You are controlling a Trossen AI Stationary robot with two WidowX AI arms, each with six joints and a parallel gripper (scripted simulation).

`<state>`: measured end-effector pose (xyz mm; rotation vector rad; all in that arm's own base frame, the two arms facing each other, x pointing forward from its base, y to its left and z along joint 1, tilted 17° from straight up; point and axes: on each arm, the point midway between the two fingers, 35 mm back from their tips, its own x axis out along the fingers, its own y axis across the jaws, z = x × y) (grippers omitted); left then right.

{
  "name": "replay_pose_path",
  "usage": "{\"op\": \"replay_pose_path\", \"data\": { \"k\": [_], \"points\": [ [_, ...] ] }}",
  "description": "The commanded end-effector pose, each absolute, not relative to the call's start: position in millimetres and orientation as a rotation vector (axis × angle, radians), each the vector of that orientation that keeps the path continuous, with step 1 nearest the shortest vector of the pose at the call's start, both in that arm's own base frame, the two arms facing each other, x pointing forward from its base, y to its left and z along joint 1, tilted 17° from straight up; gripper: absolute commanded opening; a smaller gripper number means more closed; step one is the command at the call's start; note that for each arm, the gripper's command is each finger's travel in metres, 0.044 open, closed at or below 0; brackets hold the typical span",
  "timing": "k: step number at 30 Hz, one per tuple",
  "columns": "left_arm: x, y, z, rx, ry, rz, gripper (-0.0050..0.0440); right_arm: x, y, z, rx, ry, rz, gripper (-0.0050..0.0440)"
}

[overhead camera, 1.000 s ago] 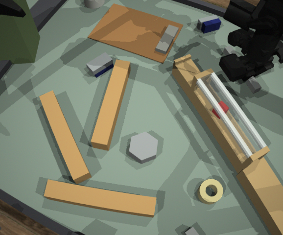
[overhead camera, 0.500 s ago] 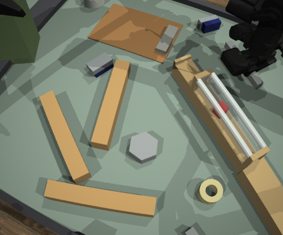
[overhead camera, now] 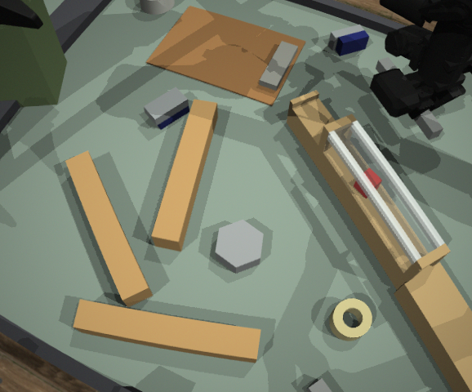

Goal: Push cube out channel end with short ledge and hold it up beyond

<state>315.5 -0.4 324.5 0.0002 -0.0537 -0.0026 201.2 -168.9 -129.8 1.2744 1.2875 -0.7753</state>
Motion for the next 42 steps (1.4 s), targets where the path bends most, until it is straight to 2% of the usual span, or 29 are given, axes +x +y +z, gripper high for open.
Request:
{"op": "replay_pose_path", "data": {
  "k": [1, 27, 33, 40, 42],
  "points": [
    [313.9, -0.3, 331.0, 0.003, -0.071, -0.001, 0.0400, 205.4, -178.6, -115.3, 1.254, 1.252, -0.775, 0.0000],
    [313.9, -0.3, 331.0, 0.003, -0.071, -0.001, 0.0400, 199.9, -185.7, -87.1, 1.250, 1.247, -0.777, 0.0000],
    [313.9, -0.3, 331.0, 0.003, -0.071, -0.001, 0.0400, 222.2, -213.3, -56.4, 1.181, 1.120, -0.772, 0.0000],
    [313.9, -0.3, 331.0, 0.003, -0.071, -0.001, 0.0400, 254.6, -250.6, 12.5, 1.063, 0.907, -0.756, 0.0000],
    [313.9, -0.3, 331.0, 0.003, -0.071, -0.001, 0.0400, 265.9, -197.9, -20.1, 1.138, 1.048, -0.730, 0.0000]
  ]
}}
